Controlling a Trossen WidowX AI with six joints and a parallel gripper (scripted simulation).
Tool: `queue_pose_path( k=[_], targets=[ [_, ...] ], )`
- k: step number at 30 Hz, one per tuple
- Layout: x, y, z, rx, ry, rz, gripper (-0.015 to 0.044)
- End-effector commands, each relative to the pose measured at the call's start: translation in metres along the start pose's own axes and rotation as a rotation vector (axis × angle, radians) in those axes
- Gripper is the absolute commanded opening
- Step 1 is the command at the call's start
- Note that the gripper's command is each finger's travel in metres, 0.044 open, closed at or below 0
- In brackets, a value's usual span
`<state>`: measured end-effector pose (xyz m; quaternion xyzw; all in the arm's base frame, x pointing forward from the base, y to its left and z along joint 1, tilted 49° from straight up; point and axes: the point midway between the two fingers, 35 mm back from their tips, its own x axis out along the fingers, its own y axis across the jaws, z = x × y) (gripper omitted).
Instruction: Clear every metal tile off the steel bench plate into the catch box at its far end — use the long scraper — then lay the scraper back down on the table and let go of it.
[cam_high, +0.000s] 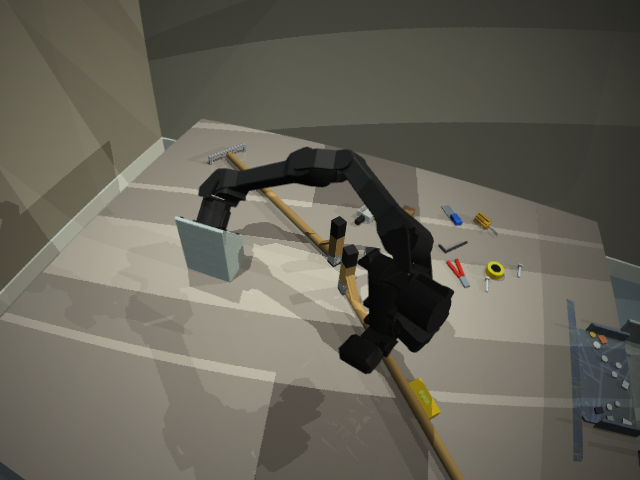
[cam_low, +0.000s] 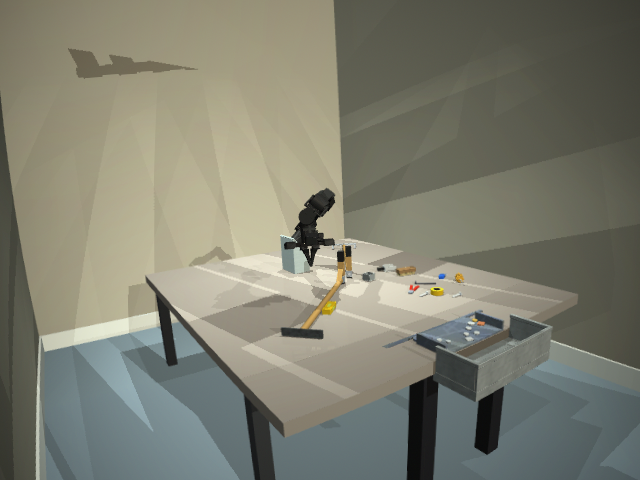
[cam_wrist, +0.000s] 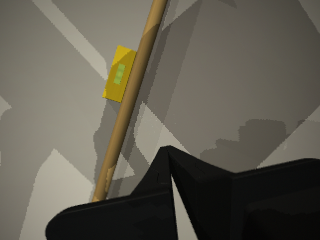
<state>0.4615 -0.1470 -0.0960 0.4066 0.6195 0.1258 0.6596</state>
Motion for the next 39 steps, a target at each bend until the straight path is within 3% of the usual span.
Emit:
queue_pose_path(
  k=[1,39],
  targets=[
    [0.01,-0.001,-0.001,0.007,-0.001,0.002,0.0],
    [0.101,0.0,-0.02,0.007,0.001,0.007,0.0]
  ],
)
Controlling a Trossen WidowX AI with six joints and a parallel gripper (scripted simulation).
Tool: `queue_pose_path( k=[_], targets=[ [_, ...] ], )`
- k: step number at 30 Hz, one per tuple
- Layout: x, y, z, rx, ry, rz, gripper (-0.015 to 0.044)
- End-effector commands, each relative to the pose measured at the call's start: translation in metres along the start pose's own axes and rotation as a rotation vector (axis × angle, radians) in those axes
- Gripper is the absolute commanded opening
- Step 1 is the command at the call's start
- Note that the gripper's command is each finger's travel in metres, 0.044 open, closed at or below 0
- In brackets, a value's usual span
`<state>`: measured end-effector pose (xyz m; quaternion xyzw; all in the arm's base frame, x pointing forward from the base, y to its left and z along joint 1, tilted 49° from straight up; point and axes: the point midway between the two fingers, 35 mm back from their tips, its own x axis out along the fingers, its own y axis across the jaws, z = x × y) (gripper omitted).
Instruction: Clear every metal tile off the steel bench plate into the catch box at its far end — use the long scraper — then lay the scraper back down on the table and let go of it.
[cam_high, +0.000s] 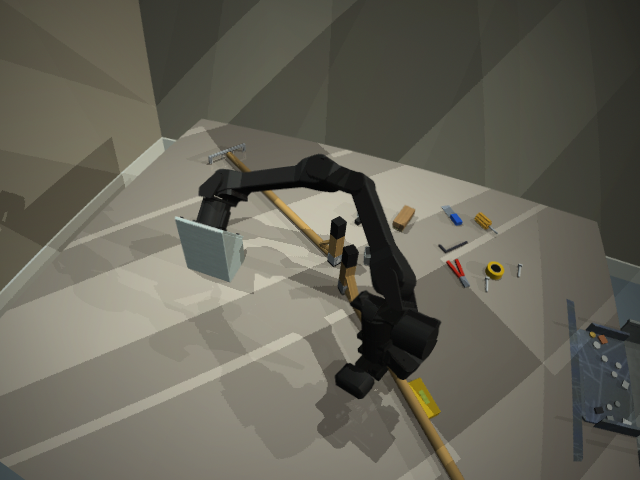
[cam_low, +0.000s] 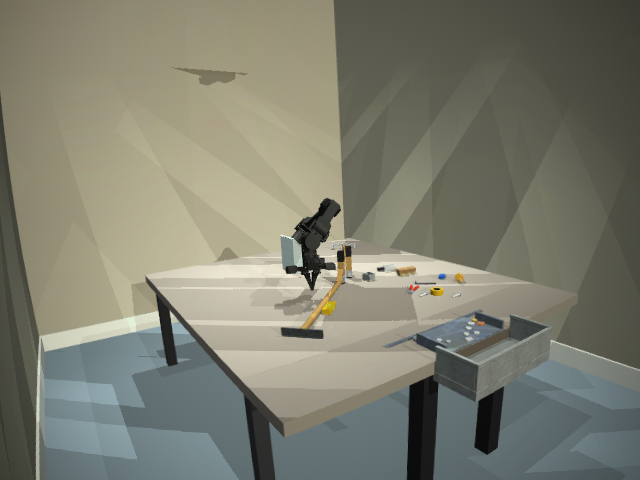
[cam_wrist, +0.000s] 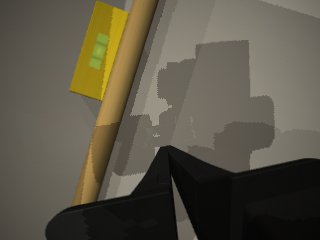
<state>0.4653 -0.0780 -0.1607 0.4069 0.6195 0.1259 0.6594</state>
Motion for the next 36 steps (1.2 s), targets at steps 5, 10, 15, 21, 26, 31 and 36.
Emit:
queue_pose_path(
  k=[5,10,15,21,26,31,36],
  targets=[
    [0.019,0.0,-0.008,0.007,0.001,0.008,0.0],
    [0.03,0.001,-0.013,0.007,0.002,0.01,0.0],
    [0.04,0.001,-0.018,0.007,0.003,0.012,0.0],
    [0.04,0.004,-0.016,0.007,0.003,0.012,0.0],
    [0.041,0.008,-0.013,0.007,0.003,0.011,0.0],
    [0.041,0.012,-0.01,0.007,0.003,0.011,0.0],
    [0.042,0.016,-0.007,0.007,0.003,0.011,0.0]
  ],
)
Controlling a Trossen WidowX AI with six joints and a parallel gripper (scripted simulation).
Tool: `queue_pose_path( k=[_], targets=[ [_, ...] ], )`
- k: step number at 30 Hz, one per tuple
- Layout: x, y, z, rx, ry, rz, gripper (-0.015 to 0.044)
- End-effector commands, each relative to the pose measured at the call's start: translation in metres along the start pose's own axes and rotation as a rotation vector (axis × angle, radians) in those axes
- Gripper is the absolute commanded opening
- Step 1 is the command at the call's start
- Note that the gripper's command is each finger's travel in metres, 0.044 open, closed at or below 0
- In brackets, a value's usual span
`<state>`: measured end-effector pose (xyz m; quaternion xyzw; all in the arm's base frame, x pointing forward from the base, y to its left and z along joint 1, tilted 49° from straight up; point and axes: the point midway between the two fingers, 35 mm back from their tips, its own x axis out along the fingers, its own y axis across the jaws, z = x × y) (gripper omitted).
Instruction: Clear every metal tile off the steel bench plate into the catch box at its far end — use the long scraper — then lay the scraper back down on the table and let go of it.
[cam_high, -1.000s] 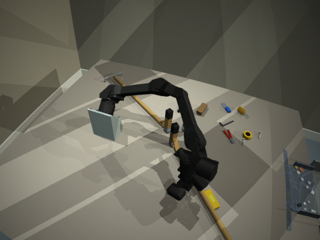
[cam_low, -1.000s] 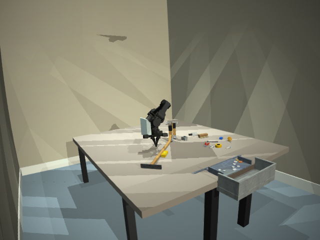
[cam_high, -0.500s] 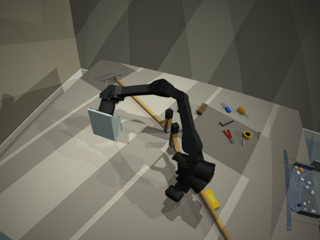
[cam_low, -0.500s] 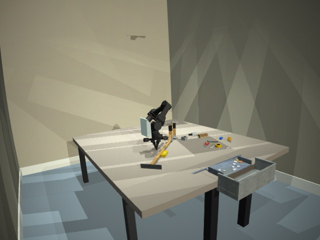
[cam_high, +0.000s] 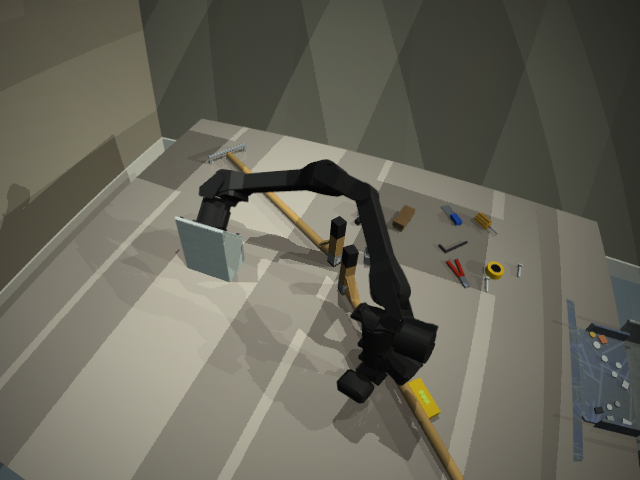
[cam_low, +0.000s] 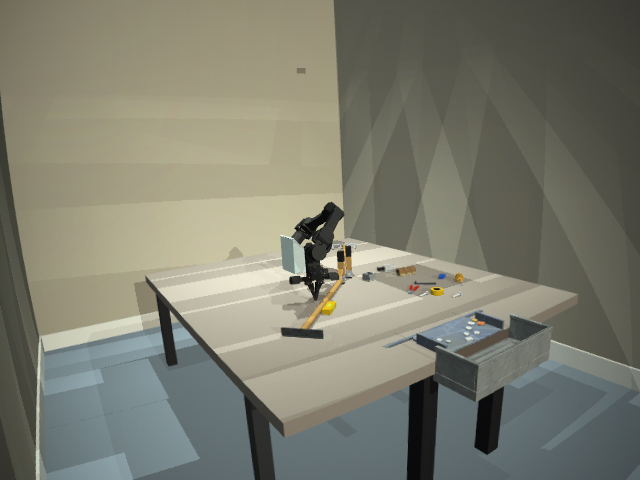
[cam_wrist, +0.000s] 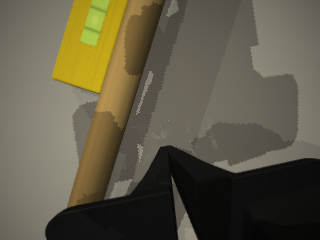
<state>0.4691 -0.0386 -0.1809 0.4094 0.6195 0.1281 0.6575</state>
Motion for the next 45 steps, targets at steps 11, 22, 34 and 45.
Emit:
queue_pose_path(
  k=[11,22,34,45],
  targets=[
    [0.001,0.012,0.009,0.005,-0.001,0.004,0.0],
    [0.002,0.022,0.014,0.005,-0.001,0.004,0.0],
    [0.004,0.032,0.02,0.004,-0.001,0.004,0.0],
    [0.005,0.042,0.025,0.004,-0.001,0.005,0.0]
  ],
)
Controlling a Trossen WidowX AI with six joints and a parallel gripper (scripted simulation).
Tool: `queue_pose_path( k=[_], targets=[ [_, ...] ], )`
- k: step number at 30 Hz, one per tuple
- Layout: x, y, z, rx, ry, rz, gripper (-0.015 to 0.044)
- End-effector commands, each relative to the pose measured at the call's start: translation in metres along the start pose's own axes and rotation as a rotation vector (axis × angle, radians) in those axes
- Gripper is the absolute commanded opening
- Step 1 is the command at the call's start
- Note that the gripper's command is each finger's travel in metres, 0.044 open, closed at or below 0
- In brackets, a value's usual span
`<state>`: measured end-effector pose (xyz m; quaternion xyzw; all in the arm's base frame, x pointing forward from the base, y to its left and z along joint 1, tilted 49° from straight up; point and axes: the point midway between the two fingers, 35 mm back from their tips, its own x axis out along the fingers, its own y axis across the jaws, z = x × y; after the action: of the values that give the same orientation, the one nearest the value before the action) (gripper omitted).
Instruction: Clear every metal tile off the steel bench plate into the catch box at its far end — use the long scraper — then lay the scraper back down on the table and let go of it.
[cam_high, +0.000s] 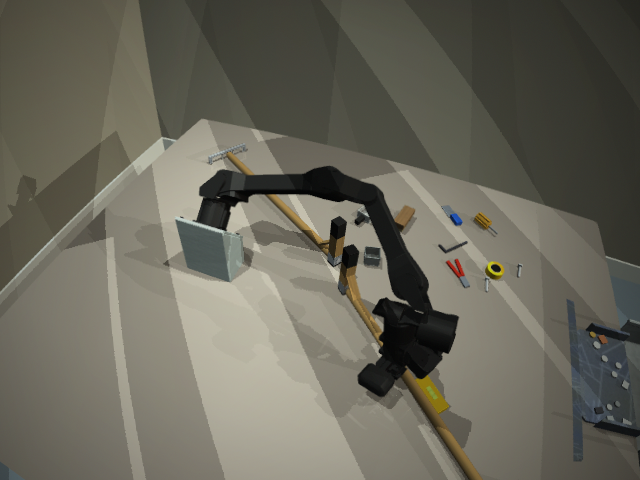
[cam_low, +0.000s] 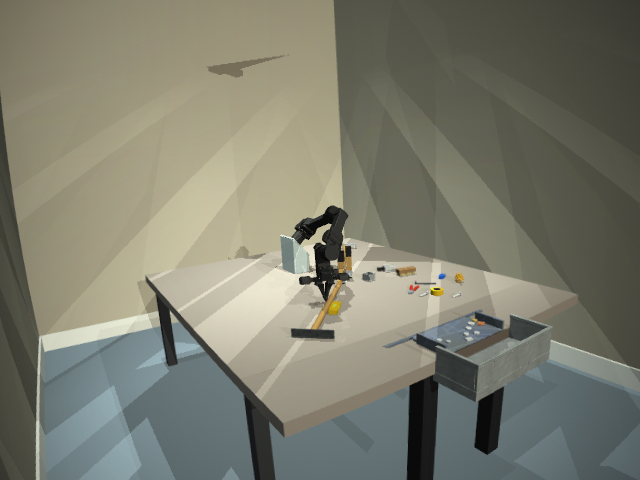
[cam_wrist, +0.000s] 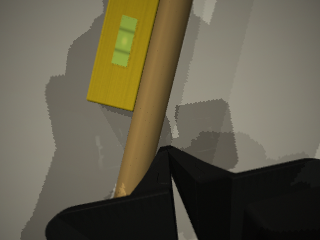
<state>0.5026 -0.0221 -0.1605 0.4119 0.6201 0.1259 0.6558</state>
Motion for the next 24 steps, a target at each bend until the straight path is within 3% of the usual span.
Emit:
queue_pose_path(
  k=[1,24],
  targets=[
    [0.001,0.007,0.003,-0.003,-0.002,0.004,0.0],
    [0.004,0.028,0.012,-0.003,-0.001,0.006,0.0]
  ],
)
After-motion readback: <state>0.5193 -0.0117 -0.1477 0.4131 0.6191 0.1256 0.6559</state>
